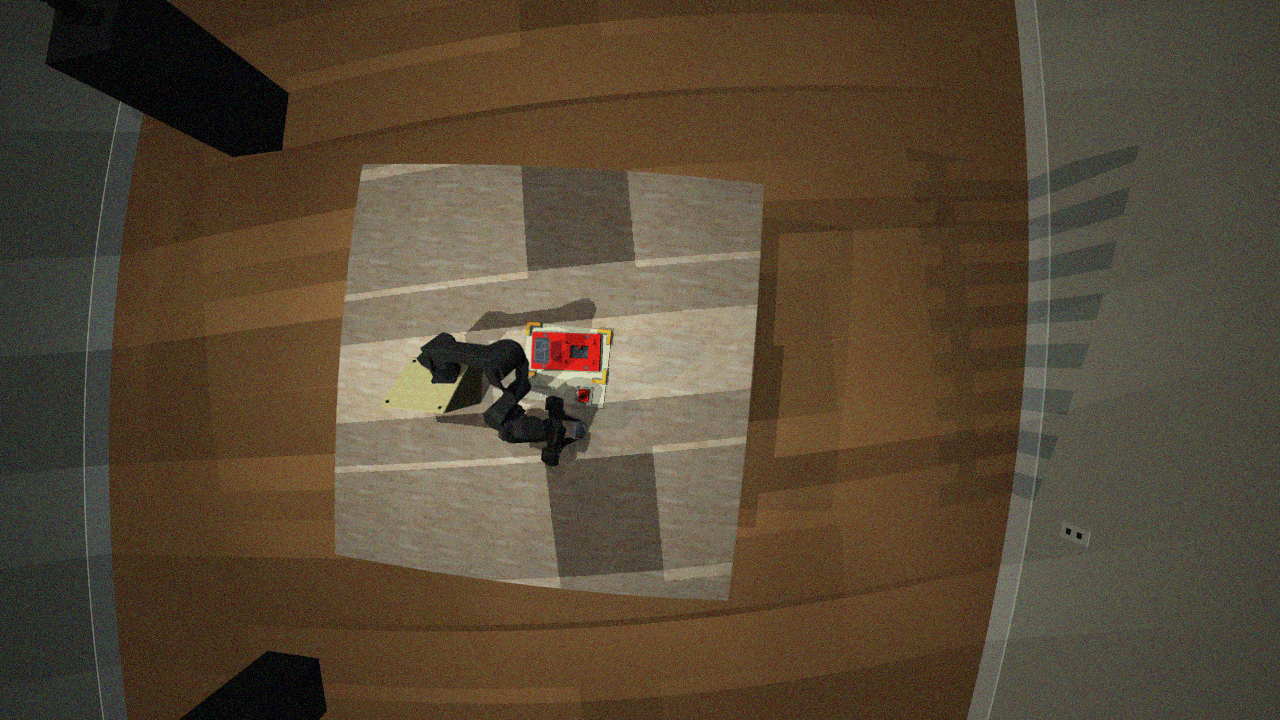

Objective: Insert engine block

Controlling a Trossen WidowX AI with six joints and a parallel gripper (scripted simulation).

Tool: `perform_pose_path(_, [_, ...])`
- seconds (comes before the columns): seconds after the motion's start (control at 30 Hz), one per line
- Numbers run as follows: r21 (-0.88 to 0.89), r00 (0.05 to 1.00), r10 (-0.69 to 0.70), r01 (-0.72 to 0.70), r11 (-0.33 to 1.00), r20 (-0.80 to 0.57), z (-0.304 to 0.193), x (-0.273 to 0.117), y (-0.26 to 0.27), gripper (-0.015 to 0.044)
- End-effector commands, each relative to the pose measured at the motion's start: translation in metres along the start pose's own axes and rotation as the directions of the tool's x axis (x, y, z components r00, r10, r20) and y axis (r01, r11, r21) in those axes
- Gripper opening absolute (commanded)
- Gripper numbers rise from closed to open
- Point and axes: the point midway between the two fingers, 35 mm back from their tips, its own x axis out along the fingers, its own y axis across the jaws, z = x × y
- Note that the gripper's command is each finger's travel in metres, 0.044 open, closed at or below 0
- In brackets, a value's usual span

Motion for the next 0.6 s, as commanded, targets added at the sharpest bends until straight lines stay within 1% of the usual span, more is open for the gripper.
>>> perform_pose_path(0.0, [0.004, 1.000, -0.004, 0.004, 1.000, 0.001, -0.0061, 0.0050, -0.0011, 0.0000])
perform_pose_path(0.1, [0.004, 1.000, -0.004, 0.004, 1.000, 0.001, -0.0038, 0.0039, -0.0009, 0.0000])
perform_pose_path(0.57, [-0.003, 1.000, -0.002, 0.002, 1.000, 0.014, 0.0005, 0.0021, -0.0011, 0.0368])
